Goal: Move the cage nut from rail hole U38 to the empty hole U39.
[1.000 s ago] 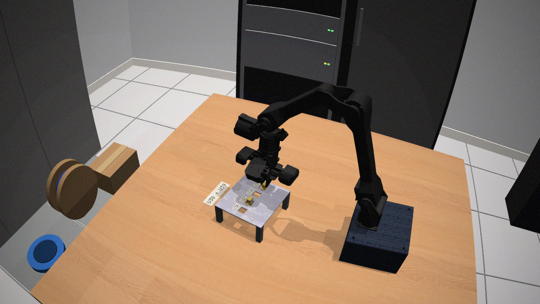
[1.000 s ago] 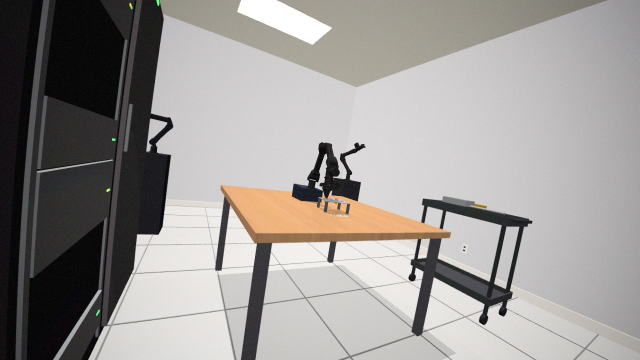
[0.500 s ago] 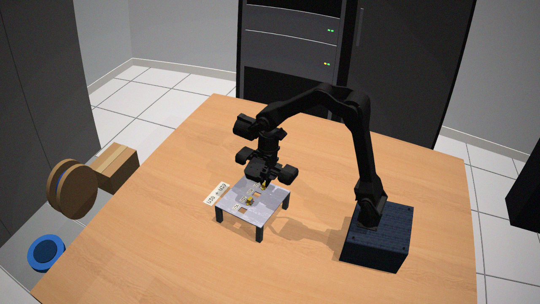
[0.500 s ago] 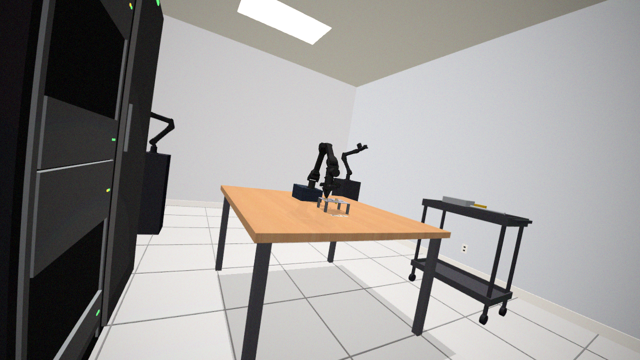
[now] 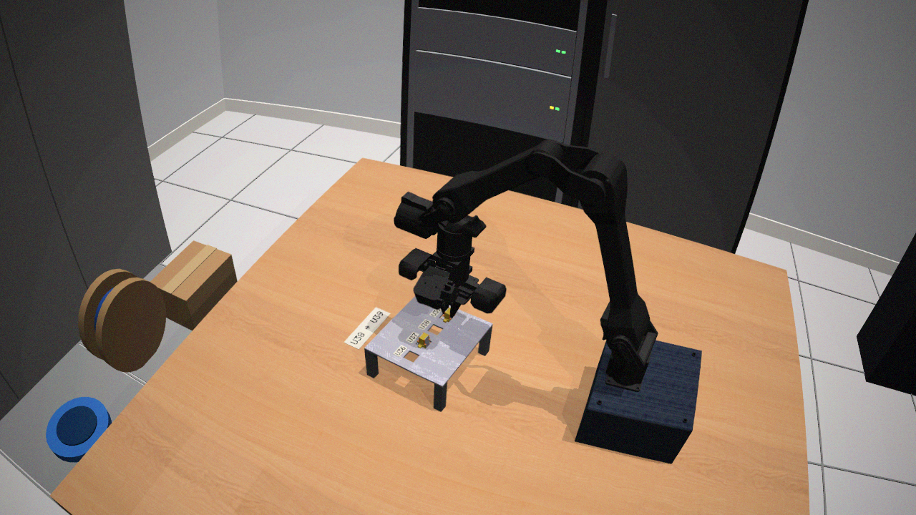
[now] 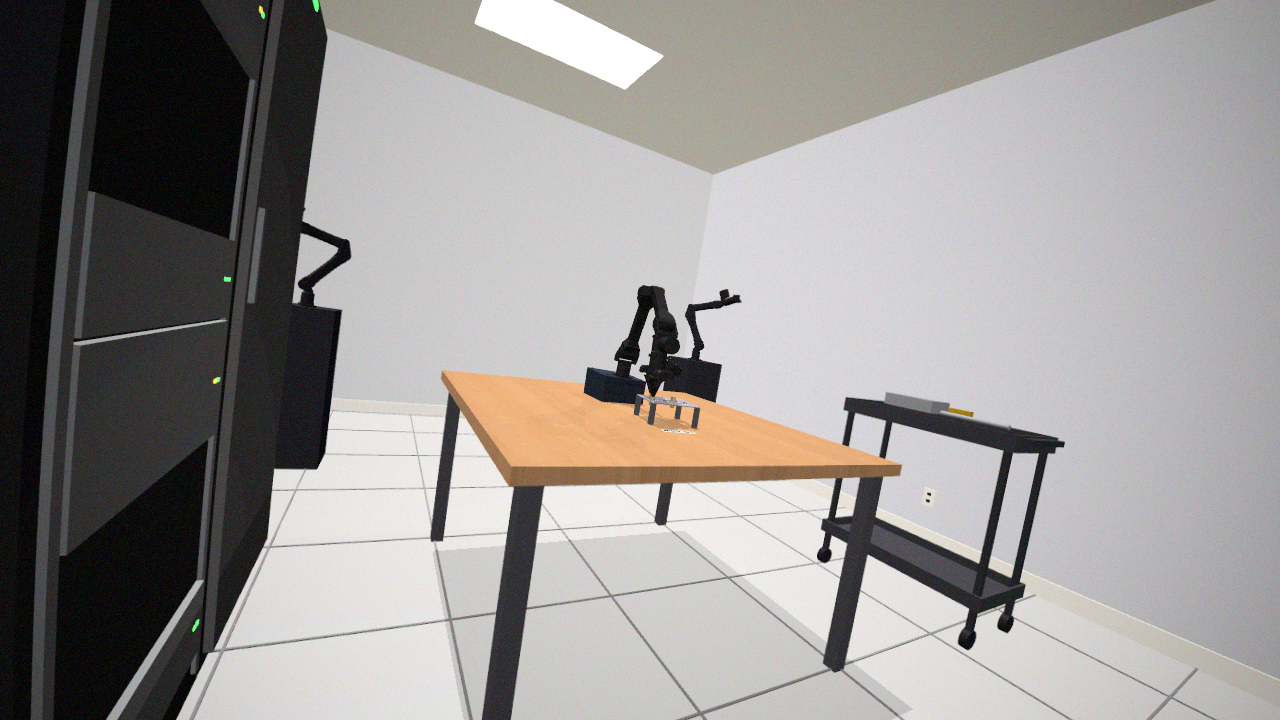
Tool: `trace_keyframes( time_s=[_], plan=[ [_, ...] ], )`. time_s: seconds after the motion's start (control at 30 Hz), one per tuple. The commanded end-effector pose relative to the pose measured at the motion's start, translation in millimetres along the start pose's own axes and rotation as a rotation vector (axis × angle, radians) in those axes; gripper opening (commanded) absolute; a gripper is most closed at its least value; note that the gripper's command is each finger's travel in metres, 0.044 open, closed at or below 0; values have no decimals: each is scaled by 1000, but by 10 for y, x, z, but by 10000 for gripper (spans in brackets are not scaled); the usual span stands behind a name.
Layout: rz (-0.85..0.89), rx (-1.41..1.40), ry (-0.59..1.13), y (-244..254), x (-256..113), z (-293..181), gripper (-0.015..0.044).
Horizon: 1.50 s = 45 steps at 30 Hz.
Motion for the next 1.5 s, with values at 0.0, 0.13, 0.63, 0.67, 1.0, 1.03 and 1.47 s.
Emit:
trace_keyframes(
  time_s=[0.0, 0.13, 0.63, 0.67, 1.0, 1.03, 1.47],
  plan=[
    [14, -4, 3, -15, 21, 0, 33],
    [15, -4, 3, -17, 22, 0, 33],
    [15, -4, 3, -27, 22, 1, 33],
    [15, -4, 3, -29, 22, 1, 33],
    [15, -4, 3, -41, 22, 2, 33],
    [15, -4, 3, -42, 22, 2, 33],
    [15, -4, 3, -59, 28, 3, 33]
  ],
)
Point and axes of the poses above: the point midway between the two fingers, 35 mm back from their tips, its own x axis out along the fingers, its own y axis across the jaws, z = x × y, the point moved 10 cm from there along -x, back along the fingers, and after that the axes turned 3 degrees about x, right-handed, at the moved point
